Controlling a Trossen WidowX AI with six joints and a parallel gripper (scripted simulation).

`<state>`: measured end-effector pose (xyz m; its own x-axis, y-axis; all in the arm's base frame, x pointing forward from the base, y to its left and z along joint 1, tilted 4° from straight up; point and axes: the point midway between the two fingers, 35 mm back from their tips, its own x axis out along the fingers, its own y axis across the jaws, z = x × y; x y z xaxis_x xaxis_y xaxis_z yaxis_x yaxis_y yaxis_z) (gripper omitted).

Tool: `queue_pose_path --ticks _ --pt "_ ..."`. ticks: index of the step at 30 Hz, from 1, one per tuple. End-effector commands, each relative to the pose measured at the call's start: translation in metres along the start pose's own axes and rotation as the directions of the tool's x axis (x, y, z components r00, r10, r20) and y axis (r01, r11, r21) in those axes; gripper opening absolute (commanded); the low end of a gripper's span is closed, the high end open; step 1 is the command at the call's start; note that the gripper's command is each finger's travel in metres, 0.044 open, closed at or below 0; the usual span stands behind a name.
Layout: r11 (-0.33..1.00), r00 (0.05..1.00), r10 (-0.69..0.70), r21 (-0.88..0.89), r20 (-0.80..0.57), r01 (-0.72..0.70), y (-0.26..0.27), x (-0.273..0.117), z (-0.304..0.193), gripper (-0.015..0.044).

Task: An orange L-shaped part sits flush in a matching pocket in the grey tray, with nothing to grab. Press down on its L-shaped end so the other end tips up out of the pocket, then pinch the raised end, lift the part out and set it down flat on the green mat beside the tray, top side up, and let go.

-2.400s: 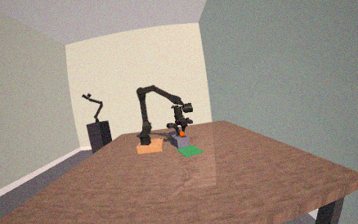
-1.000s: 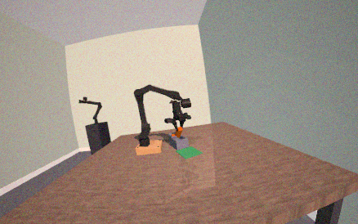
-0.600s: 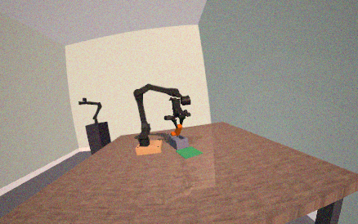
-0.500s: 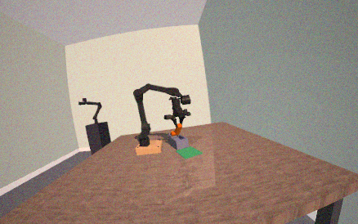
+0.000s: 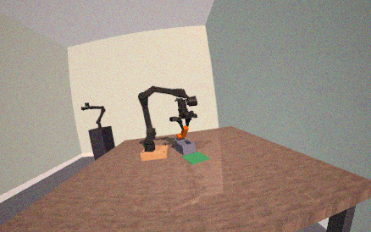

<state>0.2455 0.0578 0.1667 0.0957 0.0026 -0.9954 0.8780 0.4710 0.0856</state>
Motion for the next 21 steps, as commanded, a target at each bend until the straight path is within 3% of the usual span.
queue_pose_path --ticks 1,21 --pt "1.000 1.000 0.007 0.003 -0.004 -0.007 0.001 -0.005 0.000 0.0000" --pt "1.000 1.000 0.006 0.003 0.003 -0.006 -0.006 0.000 0.073 0.0000"
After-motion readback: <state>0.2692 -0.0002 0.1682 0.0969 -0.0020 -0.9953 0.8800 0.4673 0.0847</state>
